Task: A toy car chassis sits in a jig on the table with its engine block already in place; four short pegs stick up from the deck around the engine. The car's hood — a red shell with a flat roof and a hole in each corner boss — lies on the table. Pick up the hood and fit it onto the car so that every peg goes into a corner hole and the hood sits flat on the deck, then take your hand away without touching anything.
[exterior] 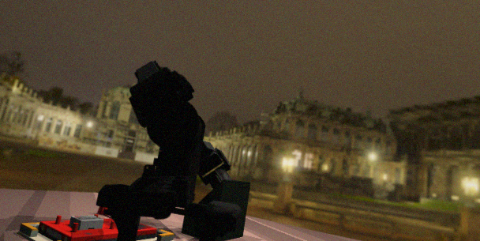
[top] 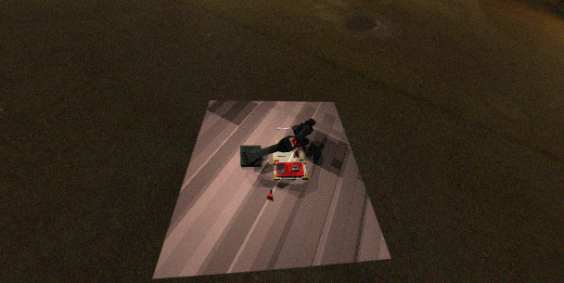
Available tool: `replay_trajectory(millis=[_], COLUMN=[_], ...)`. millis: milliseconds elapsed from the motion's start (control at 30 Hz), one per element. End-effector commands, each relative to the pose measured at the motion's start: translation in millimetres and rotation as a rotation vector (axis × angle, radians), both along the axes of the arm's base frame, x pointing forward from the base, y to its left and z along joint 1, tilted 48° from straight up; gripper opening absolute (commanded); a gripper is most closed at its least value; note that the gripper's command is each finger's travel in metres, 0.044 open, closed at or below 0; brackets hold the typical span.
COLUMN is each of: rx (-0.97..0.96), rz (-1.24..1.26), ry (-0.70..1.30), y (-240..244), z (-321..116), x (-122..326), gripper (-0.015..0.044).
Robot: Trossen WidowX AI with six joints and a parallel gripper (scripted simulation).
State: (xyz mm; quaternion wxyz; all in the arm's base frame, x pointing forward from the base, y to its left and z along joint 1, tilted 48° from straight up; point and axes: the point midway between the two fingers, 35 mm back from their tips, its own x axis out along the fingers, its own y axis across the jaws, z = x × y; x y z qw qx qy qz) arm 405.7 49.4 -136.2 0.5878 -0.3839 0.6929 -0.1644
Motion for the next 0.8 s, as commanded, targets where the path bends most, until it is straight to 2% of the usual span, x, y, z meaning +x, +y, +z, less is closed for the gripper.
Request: replay_trajectory(millis=[0, 767], rx=[-0.006, -0.007], rz=[0.005, 0.005], ry=[0.003, 0.003], y=[-2.0, -10.4], z=[-1.2, -8.8], x=[-0.7, -0.9], gripper=[0.0440, 0.0440])
